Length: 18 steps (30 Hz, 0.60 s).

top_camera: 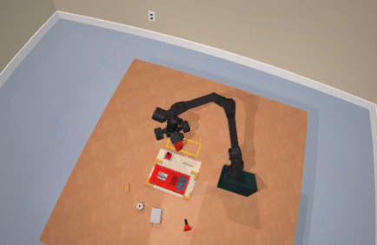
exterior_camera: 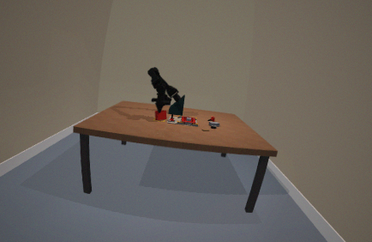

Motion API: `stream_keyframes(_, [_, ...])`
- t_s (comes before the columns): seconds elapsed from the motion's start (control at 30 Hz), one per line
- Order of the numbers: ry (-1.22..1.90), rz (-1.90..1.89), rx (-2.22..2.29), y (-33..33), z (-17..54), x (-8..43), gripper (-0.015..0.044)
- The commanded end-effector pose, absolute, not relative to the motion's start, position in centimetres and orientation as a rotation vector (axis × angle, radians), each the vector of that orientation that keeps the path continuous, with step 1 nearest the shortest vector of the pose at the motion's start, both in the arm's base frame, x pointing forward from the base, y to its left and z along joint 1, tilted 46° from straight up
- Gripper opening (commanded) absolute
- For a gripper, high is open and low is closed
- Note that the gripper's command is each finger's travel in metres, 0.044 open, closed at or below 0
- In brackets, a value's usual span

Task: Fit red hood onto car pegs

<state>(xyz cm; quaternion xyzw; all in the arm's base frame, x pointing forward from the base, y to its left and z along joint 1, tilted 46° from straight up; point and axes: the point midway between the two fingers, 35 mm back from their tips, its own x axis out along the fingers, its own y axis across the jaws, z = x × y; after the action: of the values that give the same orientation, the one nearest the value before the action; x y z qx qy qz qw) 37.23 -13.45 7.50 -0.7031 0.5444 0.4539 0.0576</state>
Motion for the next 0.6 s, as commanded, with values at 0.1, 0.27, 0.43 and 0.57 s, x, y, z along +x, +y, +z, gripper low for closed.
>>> stream_keyframes(0.1, [1.67,1.393,-2.114,-14.26,7.43,36.35,0.0])
stream_keyframes(0.27, [1.67,1.393,-2.114,-14.4,7.58,36.07,0.0])
stream_keyframes(0.43, [1.67,1.393,-2.114,-14.54,7.74,35.8,0.0])
stream_keyframes(0.57, [1.67,1.393,-2.114,-14.65,7.86,35.58,0.0])
